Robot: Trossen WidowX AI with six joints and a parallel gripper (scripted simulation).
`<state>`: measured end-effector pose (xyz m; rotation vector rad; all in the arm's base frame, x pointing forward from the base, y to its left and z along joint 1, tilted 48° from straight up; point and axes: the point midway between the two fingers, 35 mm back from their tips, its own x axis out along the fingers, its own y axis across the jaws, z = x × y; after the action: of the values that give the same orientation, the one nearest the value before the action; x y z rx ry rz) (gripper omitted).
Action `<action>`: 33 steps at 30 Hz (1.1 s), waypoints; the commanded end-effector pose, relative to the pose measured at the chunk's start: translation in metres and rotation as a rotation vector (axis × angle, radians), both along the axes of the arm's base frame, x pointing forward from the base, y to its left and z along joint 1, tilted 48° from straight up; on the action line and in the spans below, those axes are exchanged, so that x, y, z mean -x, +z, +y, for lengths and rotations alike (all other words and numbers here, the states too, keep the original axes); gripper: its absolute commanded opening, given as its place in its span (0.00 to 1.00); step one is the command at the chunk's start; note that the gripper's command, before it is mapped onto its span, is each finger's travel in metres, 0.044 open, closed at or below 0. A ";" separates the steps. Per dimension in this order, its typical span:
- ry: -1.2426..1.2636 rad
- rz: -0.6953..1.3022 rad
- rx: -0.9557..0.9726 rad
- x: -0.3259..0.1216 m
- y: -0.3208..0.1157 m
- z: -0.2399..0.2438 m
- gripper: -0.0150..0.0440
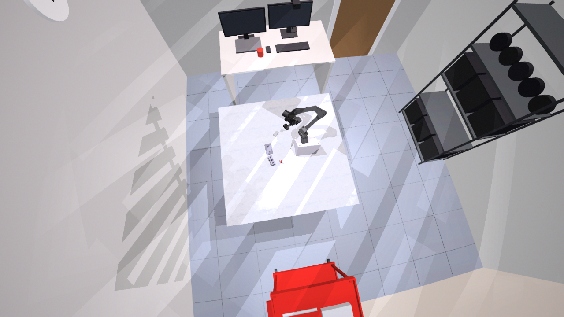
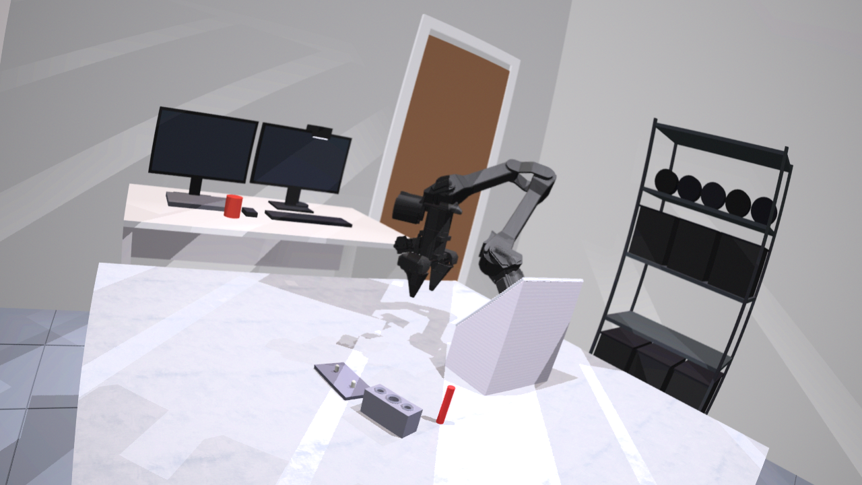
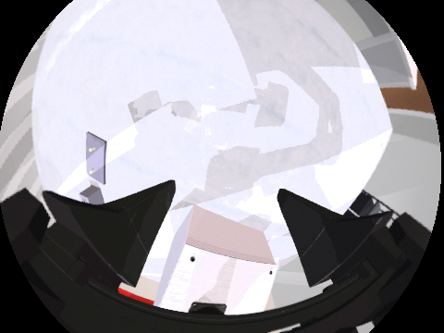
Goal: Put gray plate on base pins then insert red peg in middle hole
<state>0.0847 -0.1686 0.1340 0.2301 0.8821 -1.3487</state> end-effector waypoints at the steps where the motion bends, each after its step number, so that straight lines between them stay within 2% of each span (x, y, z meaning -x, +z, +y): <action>1: -0.074 -0.121 0.006 0.000 0.000 0.000 1.00; 7: -0.071 -0.123 -0.005 -0.006 0.000 0.000 1.00; 19: -0.014 -0.085 -0.146 -0.118 -0.024 0.028 1.00; 24: -0.006 -0.067 -0.161 -0.149 -0.039 0.043 1.00; 33: -0.051 -0.073 -0.133 -0.218 -0.097 0.100 1.00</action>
<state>0.2875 -0.0877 0.0561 0.4142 0.9221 -1.3075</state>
